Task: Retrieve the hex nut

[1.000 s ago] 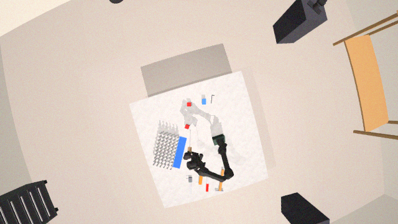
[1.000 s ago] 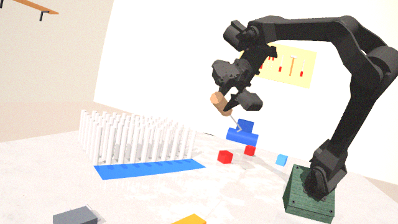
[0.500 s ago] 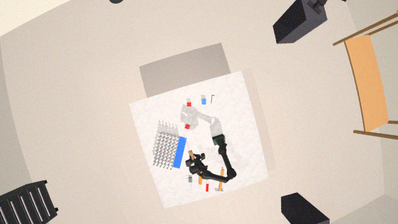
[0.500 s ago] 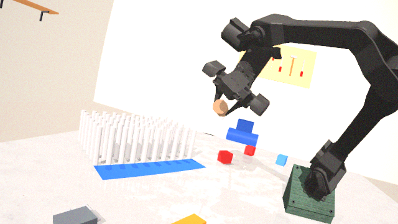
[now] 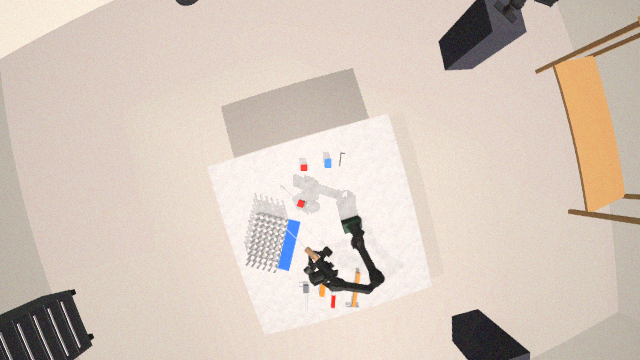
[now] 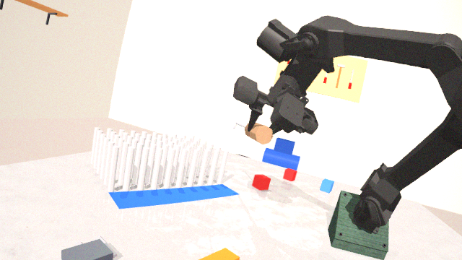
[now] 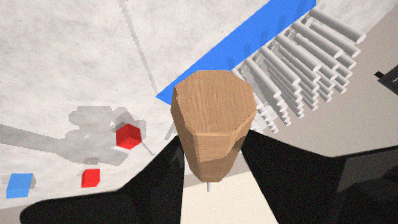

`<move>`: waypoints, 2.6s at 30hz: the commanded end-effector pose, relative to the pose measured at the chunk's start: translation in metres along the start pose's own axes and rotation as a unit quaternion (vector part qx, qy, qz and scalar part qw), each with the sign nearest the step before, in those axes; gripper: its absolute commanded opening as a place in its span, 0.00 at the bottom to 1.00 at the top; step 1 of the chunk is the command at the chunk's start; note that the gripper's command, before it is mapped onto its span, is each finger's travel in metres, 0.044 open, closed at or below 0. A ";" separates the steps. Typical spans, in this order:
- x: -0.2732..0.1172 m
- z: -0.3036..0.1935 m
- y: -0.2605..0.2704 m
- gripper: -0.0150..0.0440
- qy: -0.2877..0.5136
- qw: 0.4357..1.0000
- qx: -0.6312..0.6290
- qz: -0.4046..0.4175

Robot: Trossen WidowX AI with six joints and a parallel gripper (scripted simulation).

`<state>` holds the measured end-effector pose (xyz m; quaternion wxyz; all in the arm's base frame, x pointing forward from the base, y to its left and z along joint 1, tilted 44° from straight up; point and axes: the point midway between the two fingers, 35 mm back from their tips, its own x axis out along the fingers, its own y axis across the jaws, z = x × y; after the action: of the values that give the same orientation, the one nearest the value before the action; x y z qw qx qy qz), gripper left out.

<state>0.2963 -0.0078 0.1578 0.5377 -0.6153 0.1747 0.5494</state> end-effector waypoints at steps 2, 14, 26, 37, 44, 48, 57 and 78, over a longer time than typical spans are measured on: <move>-0.003 0.010 0.002 0.25 0.003 0.997 -0.078 -0.001; -0.010 0.038 0.004 0.25 0.005 0.960 -0.281 -0.006; 0.000 0.048 0.004 0.25 0.005 0.946 -0.323 -0.005; 0.051 0.073 0.009 0.25 0.006 0.946 -0.324 0.000; 0.080 0.093 0.016 0.25 0.006 0.946 -0.324 -0.002; 0.095 0.105 0.023 0.25 0.007 0.946 -0.323 -0.005; 0.118 0.125 0.036 0.25 0.006 0.947 -0.320 -0.010; 0.123 0.120 0.030 0.25 0.006 0.947 -0.322 -0.012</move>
<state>0.2511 0.1292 0.0569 0.3178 -0.7573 -0.0113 0.5705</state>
